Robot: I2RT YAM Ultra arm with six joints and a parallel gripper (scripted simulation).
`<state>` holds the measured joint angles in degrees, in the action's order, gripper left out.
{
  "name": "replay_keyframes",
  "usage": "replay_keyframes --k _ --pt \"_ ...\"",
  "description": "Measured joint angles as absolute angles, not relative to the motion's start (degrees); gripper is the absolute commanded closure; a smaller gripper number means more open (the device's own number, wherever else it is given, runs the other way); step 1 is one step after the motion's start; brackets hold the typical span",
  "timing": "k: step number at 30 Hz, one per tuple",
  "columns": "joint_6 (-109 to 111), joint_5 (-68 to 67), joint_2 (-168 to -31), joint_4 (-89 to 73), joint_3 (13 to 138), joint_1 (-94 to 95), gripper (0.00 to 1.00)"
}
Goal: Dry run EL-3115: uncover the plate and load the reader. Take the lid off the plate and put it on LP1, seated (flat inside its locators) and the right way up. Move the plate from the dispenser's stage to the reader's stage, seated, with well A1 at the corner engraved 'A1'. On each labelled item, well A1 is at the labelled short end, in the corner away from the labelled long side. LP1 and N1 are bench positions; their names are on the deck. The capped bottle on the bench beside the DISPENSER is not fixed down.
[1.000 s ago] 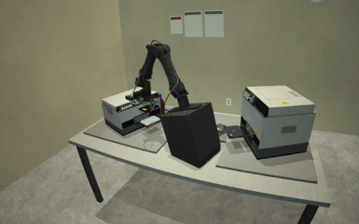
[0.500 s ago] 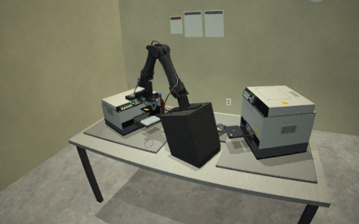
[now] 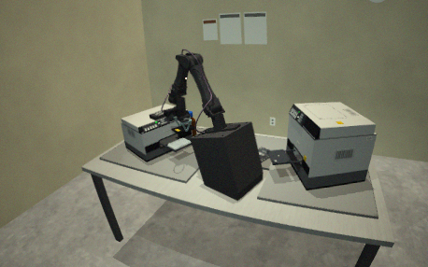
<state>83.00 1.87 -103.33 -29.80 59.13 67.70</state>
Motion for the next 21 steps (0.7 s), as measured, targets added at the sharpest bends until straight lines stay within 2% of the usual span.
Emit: replay_keyframes --k 21 --pt "74.96 3.11 -105.62 -27.92 58.50 62.85 0.15"
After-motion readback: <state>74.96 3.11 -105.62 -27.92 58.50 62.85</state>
